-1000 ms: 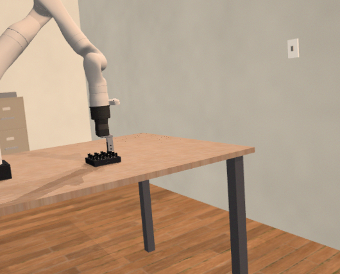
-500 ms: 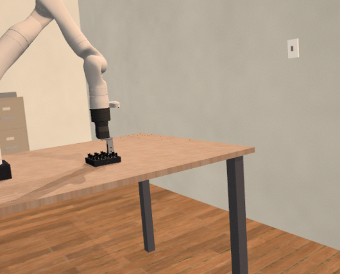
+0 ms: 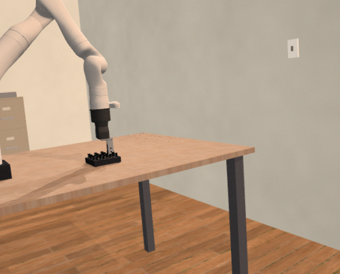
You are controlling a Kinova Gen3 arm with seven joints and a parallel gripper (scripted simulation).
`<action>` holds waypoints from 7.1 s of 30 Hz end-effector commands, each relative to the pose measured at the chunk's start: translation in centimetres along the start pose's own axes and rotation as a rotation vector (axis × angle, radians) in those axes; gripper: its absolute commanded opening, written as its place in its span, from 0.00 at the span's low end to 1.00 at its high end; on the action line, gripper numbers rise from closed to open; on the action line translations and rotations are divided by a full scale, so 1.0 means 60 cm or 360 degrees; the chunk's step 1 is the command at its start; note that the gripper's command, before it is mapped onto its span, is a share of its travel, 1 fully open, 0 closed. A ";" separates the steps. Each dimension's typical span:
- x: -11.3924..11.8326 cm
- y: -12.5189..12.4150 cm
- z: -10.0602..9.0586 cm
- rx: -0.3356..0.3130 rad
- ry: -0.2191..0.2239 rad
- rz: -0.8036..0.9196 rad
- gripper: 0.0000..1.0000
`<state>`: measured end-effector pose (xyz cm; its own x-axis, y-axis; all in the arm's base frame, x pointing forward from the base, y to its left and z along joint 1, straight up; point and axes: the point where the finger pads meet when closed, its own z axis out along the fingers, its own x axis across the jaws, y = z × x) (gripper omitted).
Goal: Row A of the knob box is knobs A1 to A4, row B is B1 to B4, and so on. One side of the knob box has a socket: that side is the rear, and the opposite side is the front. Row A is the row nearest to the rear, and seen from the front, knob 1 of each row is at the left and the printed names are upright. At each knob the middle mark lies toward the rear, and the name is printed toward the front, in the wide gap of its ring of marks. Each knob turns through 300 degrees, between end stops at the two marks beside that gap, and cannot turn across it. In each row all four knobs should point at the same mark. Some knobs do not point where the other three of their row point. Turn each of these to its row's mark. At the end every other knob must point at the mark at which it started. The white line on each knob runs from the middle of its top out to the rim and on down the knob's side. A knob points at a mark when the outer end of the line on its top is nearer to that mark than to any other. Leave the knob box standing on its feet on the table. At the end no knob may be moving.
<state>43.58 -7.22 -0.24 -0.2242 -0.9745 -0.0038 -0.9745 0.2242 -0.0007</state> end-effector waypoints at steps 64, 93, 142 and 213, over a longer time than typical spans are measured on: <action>0.000 -0.001 -0.001 0.0003 -0.0001 -0.0048 0.30; 0.000 -0.001 -0.001 0.0003 0.0000 -0.0696 0.30; 0.000 -0.001 -0.038 0.0003 0.0000 -0.0708 0.46; 0.000 -0.001 -0.255 0.0003 0.0000 -0.0708 1.00</action>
<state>43.55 -7.28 15.00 0.2172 -0.9761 -0.0030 -0.9761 -0.2172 -0.0020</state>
